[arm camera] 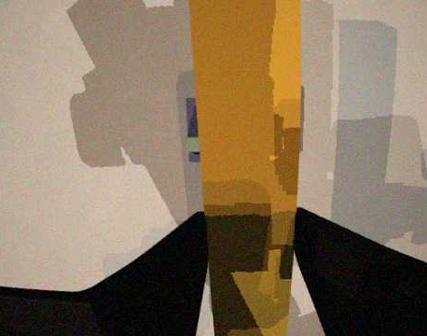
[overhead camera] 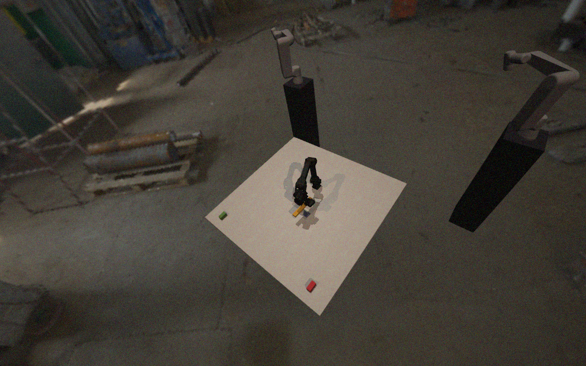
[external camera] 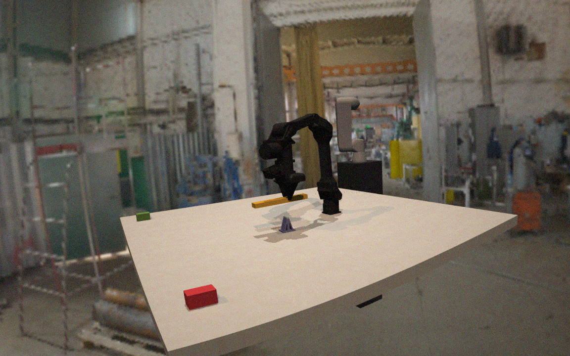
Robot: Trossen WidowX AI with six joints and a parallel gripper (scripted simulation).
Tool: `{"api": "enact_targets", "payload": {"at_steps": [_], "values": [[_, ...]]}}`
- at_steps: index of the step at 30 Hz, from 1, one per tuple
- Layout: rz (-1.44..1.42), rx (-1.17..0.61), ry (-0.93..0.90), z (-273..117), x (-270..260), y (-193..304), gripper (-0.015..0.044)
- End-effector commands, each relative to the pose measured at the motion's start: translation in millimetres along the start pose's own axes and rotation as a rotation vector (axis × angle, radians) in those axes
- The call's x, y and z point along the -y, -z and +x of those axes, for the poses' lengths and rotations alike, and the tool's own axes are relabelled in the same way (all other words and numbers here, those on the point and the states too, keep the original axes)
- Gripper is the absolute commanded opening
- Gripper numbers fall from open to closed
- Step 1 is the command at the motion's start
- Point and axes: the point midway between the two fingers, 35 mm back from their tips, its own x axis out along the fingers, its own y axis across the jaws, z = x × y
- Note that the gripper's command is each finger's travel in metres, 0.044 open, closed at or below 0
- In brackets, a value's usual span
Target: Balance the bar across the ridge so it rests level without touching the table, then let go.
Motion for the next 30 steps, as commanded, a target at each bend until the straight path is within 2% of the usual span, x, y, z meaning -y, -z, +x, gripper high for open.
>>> {"api": "enact_targets", "payload": {"at_steps": [1, 30], "values": [[0.028, -0.003, -0.002, 1, -11, 8, 0.0000], [0.039, -0.003, -0.002, 40, -17, 11, 0.0000]]}}
